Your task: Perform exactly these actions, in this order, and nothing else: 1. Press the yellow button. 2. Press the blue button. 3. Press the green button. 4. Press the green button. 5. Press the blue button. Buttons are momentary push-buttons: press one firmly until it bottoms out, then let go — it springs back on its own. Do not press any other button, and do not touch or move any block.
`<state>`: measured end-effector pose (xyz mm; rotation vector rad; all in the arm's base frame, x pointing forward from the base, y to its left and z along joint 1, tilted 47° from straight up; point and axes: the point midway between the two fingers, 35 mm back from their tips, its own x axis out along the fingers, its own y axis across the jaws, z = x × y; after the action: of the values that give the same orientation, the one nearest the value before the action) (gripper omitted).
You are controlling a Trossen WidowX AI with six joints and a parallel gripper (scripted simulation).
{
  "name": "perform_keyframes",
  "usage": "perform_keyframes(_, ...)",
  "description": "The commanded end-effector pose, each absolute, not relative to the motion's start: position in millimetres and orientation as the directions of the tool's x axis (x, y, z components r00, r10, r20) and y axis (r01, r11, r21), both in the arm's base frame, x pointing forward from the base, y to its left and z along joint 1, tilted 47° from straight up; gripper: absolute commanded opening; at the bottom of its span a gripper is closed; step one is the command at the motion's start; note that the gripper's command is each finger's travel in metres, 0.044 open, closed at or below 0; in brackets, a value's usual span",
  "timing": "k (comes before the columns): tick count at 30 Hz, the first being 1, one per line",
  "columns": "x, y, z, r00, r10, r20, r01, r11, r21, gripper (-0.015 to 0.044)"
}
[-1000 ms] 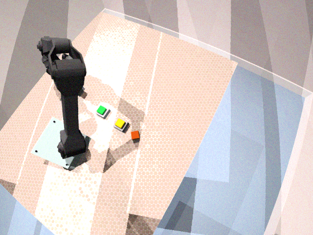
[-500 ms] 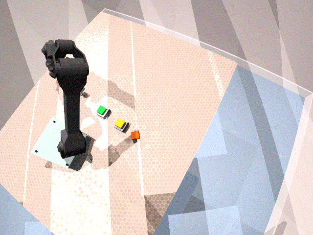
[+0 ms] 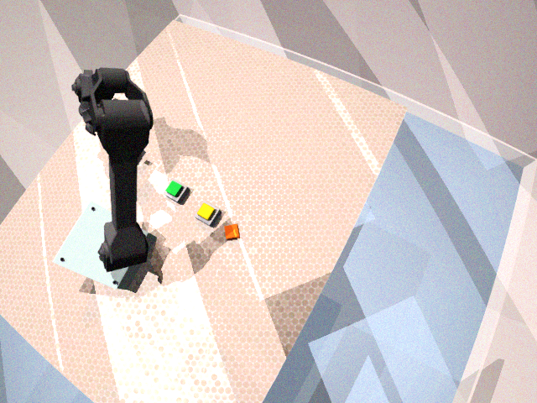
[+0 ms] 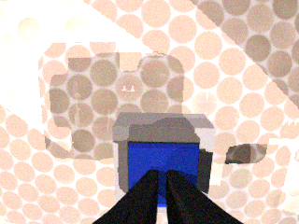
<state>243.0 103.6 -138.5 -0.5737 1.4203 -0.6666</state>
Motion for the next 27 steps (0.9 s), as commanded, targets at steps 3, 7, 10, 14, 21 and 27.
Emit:
perform_keyframes(3,243.0,105.5,-136.8,0.030,-0.718,-0.695,0.076,0.695,-0.715,0.0020)
perform_keyframes(7,241.5,127.7,-115.3,0.029,-0.719,-0.694,0.071,0.694,-0.716,0.0020)
perform_keyframes(10,241.5,127.7,-115.3,0.029,-0.719,-0.694,0.071,0.694,-0.716,0.0020)
perform_keyframes(14,241.6,156.7,-89.3,0.029,-0.718,-0.696,0.069,0.696,-0.715,0.0020)
perform_keyframes(21,239.5,171.5,-70.7,0.029,-0.718,-0.696,0.070,0.696,-0.715,0.0020)
perform_keyframes(27,233.0,131.9,-12.3,0.045,-0.717,-0.695,0.065,0.697,-0.714,0.0020)
